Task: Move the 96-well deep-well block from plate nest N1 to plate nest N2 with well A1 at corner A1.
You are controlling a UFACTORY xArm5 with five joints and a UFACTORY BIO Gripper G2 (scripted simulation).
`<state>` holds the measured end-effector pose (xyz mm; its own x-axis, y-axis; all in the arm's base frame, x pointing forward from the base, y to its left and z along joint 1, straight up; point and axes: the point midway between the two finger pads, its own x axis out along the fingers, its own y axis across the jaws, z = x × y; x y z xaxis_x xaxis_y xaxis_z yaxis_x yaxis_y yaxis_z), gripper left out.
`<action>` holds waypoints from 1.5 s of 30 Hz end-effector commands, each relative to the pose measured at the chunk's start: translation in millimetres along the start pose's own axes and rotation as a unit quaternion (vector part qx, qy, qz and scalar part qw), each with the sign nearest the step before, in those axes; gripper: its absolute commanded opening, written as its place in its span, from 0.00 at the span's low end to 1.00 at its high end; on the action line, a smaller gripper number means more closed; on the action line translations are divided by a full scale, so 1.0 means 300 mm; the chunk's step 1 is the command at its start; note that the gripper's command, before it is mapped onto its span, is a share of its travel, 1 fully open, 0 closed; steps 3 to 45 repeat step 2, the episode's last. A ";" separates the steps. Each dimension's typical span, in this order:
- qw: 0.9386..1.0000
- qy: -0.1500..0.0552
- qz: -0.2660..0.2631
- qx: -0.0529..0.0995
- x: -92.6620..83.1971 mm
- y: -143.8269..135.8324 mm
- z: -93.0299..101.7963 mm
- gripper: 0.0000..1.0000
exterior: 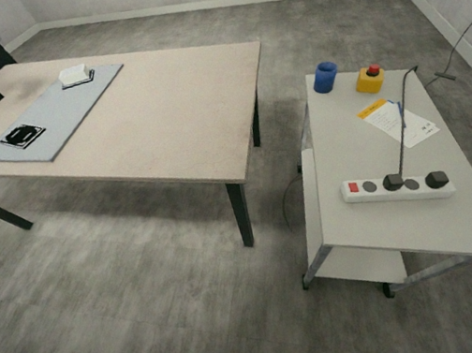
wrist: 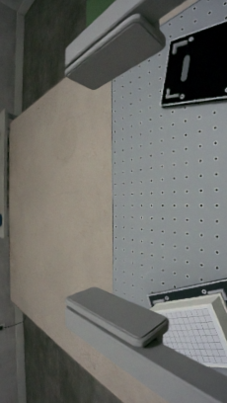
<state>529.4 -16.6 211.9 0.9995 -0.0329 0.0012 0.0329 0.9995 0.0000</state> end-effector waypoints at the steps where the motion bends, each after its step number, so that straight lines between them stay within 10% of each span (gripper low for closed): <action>1: 1.000 -0.002 0.000 -0.002 0.003 0.000 0.006 0.37; 45: 1.000 -0.002 0.000 -0.002 0.003 0.000 0.006 0.37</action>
